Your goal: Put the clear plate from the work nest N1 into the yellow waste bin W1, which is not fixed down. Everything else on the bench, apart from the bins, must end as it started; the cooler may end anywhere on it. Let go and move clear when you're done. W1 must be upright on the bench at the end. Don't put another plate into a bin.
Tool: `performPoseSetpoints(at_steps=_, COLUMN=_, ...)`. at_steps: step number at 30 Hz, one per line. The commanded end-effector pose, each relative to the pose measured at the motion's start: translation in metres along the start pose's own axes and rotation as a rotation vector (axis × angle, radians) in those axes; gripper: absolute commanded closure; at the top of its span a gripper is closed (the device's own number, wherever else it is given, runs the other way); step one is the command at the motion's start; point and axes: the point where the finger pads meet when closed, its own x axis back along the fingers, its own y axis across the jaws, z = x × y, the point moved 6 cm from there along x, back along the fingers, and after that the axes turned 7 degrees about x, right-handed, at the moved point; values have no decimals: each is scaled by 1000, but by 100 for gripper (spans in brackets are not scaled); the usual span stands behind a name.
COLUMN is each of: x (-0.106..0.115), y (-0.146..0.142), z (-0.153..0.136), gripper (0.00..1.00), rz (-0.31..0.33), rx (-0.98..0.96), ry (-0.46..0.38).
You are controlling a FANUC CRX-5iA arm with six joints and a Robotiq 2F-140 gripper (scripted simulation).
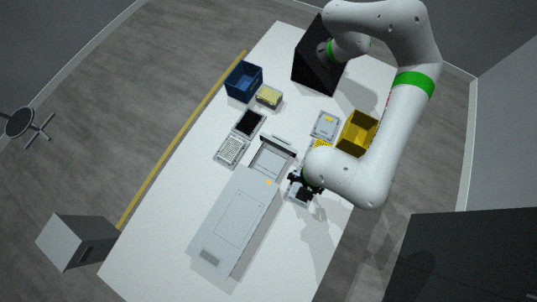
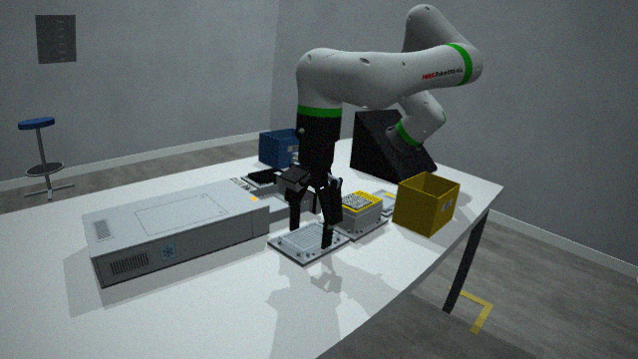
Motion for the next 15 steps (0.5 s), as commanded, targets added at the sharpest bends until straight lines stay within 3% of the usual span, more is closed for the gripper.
performPoseSetpoints(at_steps=1, x=-2, y=0, z=1, gripper=30, rz=-1, rx=0, ry=2)
performPoseSetpoints(at_steps=15, x=-3, y=0, z=0, gripper=32, rz=-1, rx=0, ry=2)
